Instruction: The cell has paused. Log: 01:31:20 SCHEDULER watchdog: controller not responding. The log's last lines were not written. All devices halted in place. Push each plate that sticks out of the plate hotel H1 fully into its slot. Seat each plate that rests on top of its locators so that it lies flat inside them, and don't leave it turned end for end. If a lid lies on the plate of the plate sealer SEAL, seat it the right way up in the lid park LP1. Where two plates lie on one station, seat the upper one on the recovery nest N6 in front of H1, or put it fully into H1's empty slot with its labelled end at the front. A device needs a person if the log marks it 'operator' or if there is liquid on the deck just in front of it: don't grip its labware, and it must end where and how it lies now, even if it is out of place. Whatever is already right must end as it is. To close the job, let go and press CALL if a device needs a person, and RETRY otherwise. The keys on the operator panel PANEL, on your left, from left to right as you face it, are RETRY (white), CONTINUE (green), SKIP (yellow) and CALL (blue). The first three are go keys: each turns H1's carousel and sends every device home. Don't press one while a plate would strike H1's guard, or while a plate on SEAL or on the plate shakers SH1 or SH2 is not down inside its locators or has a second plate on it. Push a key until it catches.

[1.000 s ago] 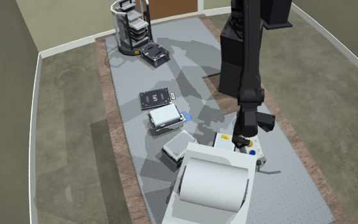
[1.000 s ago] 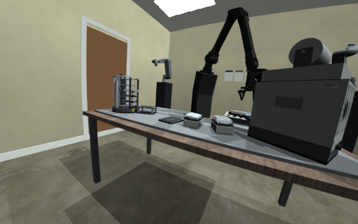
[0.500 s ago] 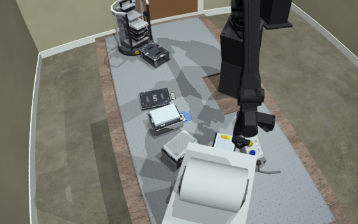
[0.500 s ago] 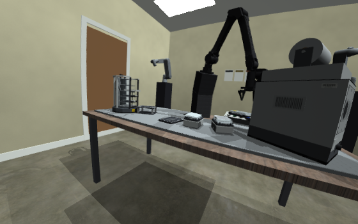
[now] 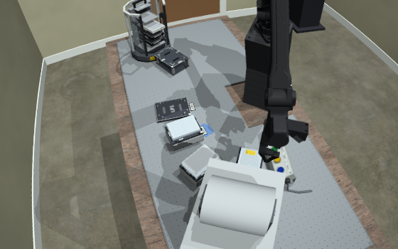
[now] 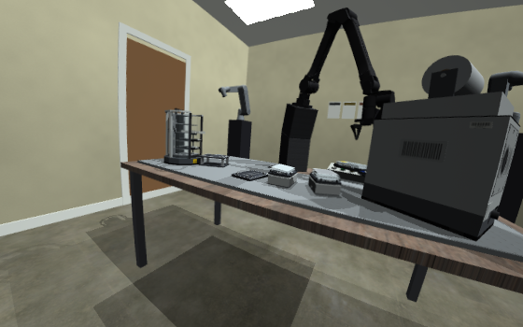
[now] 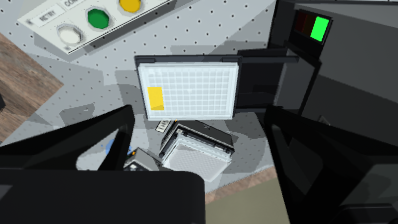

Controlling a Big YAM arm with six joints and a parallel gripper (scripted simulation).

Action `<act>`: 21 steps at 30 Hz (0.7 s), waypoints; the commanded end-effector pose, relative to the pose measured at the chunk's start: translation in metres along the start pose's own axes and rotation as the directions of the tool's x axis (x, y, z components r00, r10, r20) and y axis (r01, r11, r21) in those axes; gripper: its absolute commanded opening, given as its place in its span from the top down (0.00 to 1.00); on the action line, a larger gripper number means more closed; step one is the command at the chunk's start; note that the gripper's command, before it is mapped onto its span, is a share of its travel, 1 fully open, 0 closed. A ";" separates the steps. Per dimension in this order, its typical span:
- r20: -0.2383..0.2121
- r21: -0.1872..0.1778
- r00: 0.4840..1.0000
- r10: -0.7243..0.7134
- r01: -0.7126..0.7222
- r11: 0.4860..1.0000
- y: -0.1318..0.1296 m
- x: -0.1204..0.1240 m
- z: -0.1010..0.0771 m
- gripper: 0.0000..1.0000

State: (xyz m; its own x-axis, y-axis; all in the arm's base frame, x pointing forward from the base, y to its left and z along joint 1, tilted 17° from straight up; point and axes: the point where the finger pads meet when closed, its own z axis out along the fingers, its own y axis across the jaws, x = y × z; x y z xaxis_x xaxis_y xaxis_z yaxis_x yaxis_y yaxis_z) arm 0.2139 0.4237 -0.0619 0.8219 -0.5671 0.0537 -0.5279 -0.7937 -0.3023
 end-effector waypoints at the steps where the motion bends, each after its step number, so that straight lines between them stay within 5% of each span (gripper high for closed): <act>1: 0.001 -0.018 1.000 -0.003 0.003 1.000 0.010 -0.005 -0.007 0.00; 14: 0.000 -0.014 1.000 -0.002 0.002 1.000 0.008 -0.005 -0.043 0.00; 17: -0.004 -0.033 1.000 -0.002 0.002 0.999 0.013 -0.004 -0.039 0.00; 21: 0.000 -0.014 1.000 -0.002 0.002 1.000 0.008 -0.005 -0.056 0.00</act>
State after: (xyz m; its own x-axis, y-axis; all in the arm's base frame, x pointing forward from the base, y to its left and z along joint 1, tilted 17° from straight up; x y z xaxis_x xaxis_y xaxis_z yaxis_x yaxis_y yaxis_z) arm 0.2021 0.4101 -0.0215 0.8226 -0.5660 0.0553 -0.5298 -0.7981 -0.2870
